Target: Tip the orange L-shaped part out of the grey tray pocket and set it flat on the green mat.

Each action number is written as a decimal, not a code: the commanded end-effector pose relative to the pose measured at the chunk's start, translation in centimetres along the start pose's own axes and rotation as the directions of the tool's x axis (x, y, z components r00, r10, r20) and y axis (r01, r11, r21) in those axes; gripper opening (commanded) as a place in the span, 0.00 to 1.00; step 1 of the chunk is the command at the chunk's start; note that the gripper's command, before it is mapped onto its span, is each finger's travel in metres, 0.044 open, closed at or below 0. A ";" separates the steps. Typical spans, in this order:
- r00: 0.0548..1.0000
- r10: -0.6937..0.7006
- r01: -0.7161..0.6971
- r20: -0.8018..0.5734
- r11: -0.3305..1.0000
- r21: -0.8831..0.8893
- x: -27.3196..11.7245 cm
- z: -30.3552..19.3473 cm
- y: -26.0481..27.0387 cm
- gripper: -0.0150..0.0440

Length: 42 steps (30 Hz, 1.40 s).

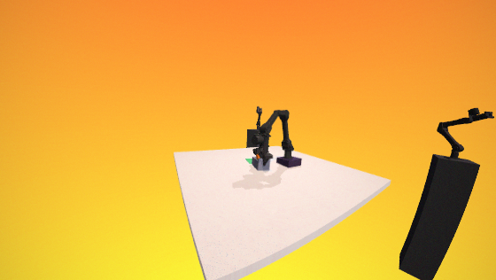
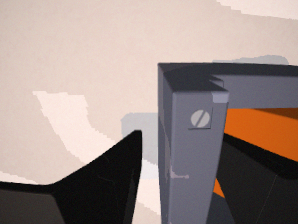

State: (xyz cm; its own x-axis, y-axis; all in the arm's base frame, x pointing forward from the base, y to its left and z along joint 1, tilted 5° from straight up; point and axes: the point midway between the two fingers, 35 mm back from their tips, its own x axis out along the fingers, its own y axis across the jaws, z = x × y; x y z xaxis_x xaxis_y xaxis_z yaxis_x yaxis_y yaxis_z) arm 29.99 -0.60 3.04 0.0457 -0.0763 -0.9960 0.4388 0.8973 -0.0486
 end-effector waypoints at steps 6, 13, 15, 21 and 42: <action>1.000 -0.002 0.002 -0.002 1.000 -0.001 -0.5 -0.1 0.4 0.56; 1.000 -0.004 0.004 -0.007 1.000 -0.003 -1.2 -0.2 1.1 0.56; 1.000 -0.004 0.004 -0.007 1.000 -0.003 -1.5 -0.1 1.1 0.56; 1.000 -0.004 0.004 -0.006 1.000 -0.003 -7.6 0.2 0.5 0.56; 1.000 -0.006 0.006 -0.014 1.000 0.000 -10.5 -0.2 -0.1 0.56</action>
State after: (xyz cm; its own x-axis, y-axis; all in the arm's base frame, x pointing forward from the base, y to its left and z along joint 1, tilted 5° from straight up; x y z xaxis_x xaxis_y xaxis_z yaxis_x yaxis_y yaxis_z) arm 29.27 0.23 13.48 0.0310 -0.0758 -0.9966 0.4388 0.8969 -0.0545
